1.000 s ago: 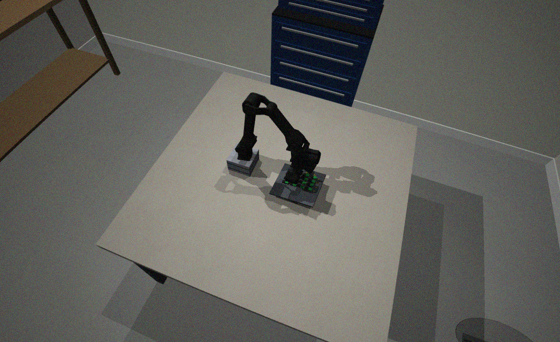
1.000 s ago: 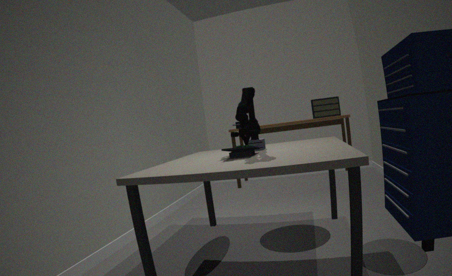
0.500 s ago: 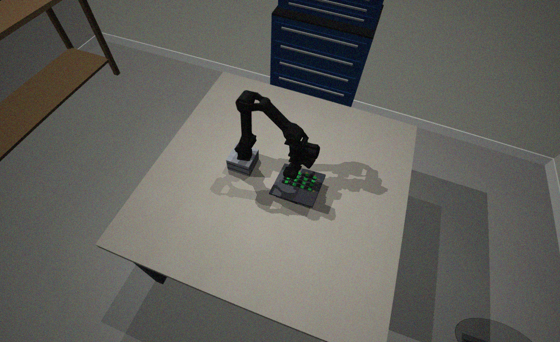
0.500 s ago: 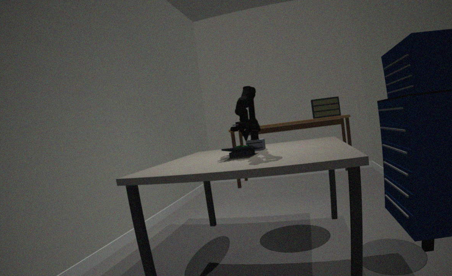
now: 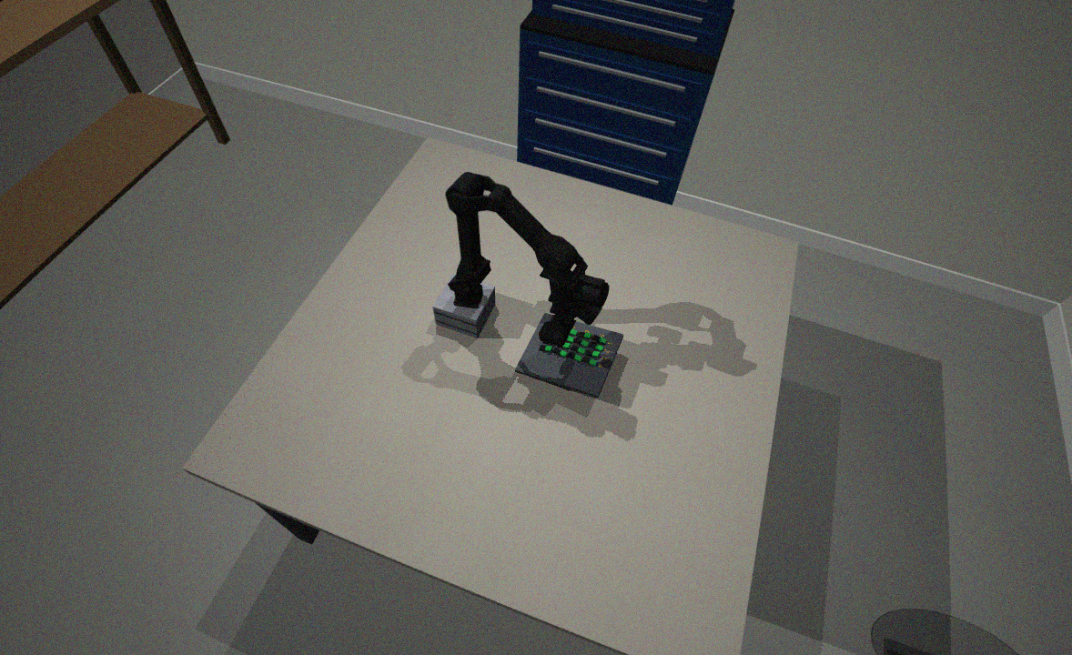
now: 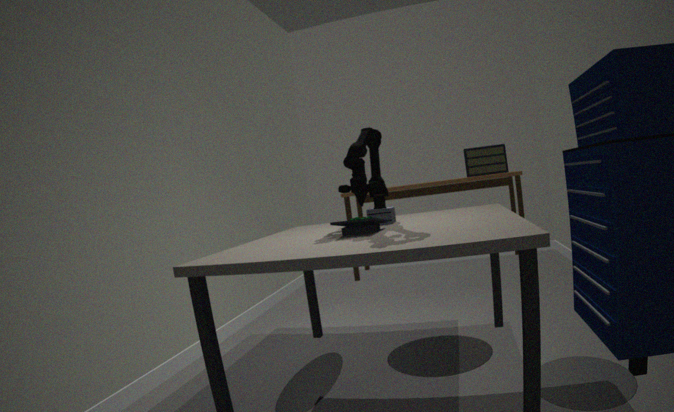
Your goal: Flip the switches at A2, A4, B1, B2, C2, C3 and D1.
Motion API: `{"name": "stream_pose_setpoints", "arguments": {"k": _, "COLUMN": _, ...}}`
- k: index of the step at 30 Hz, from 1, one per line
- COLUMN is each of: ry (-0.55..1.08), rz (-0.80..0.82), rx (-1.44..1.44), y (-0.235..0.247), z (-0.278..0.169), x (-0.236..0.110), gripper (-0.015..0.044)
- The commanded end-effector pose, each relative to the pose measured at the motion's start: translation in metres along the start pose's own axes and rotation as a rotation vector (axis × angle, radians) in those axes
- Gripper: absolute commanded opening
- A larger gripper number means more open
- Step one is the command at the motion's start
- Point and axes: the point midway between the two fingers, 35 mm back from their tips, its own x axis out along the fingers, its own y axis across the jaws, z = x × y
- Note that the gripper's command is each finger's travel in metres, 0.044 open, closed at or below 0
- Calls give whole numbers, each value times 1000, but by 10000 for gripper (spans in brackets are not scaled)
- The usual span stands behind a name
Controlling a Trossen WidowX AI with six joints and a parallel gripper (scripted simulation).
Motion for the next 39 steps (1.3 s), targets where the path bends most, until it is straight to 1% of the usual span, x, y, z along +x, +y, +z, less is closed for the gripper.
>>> {"name": "stream_pose_setpoints", "arguments": {"k": 1, "ry": 33, "rz": 4, "rx": -8, "y": -1, "z": -3, "x": 27, "gripper": 0}}
{"name": "stream_pose_setpoints", "arguments": {"k": 7, "ry": 33, "rz": 4, "rx": -8, "y": -1, "z": -3, "x": 27, "gripper": 0}}
{"name": "stream_pose_setpoints", "arguments": {"k": 10, "ry": 33, "rz": 4, "rx": -7, "y": -1, "z": -3, "x": 36, "gripper": 0}}
{"name": "stream_pose_setpoints", "arguments": {"k": 25, "ry": 33, "rz": 4, "rx": -7, "y": -1, "z": -3, "x": 51, "gripper": 0}}
{"name": "stream_pose_setpoints", "arguments": {"k": 39, "ry": 33, "rz": 4, "rx": -7, "y": -1, "z": -3, "x": 51, "gripper": 0}}
